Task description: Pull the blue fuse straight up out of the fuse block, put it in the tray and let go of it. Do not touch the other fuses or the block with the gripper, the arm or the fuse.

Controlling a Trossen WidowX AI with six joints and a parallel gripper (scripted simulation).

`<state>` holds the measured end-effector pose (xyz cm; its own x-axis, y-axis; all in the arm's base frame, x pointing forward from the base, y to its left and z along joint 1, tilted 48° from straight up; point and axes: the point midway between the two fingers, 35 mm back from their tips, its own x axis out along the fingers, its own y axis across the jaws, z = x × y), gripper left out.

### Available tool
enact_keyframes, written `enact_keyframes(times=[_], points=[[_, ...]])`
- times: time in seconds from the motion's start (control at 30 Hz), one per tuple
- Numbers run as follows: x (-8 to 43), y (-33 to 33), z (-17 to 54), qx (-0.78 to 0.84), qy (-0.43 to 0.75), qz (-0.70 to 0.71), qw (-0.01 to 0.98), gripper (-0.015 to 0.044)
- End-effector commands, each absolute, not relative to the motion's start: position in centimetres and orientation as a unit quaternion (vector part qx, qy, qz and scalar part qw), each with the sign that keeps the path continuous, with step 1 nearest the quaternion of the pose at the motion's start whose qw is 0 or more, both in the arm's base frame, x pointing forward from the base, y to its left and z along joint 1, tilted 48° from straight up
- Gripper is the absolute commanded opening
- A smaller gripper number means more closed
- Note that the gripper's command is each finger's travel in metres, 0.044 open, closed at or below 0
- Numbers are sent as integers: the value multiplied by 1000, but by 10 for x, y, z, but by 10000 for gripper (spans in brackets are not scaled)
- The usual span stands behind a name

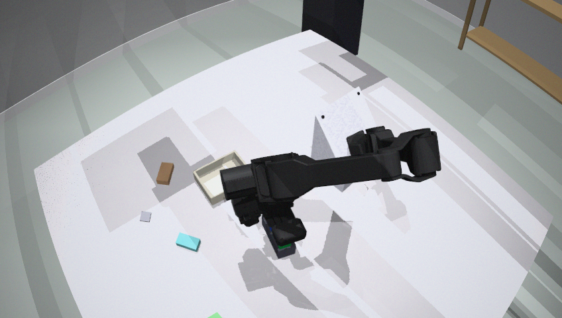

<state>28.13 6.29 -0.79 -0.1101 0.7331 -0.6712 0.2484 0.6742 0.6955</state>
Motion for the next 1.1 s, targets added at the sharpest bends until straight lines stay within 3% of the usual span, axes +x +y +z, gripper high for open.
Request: enact_keyframes(times=[0.0,1.07], points=[[282,61,-7,343,714,212,572,0],[284,50,4,344,714,211,572,0]])
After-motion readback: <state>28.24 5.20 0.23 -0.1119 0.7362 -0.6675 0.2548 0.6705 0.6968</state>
